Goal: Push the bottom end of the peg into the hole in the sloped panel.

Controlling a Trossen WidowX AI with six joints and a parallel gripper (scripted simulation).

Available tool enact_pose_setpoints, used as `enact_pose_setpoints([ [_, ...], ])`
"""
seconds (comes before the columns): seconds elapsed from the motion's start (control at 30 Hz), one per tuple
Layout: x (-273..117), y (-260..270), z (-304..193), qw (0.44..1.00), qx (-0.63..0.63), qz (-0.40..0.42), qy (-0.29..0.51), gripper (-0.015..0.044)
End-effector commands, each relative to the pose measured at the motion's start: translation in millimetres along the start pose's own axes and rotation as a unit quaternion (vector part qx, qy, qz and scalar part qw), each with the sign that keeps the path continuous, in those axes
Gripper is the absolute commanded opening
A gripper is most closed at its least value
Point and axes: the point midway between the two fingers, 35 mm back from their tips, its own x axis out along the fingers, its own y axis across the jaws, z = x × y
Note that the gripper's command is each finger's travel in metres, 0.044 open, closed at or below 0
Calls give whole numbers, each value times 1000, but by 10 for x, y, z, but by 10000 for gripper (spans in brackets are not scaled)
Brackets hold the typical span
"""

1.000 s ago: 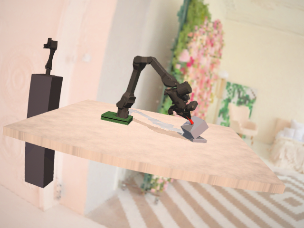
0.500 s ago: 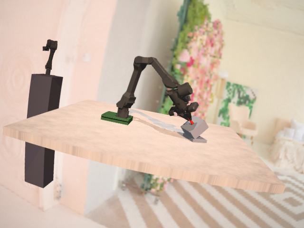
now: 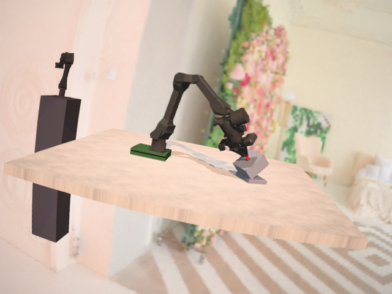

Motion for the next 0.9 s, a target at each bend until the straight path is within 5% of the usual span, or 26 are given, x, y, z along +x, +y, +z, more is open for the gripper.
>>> enact_pose_setpoints([
  [0.0,25,4,-6,1000,2,0,1,0],
  [0.53,29,2,-1,1000,-1,0,-1,0],
  [0.87,29,2,-1,1000,-1,0,-1,263],
])
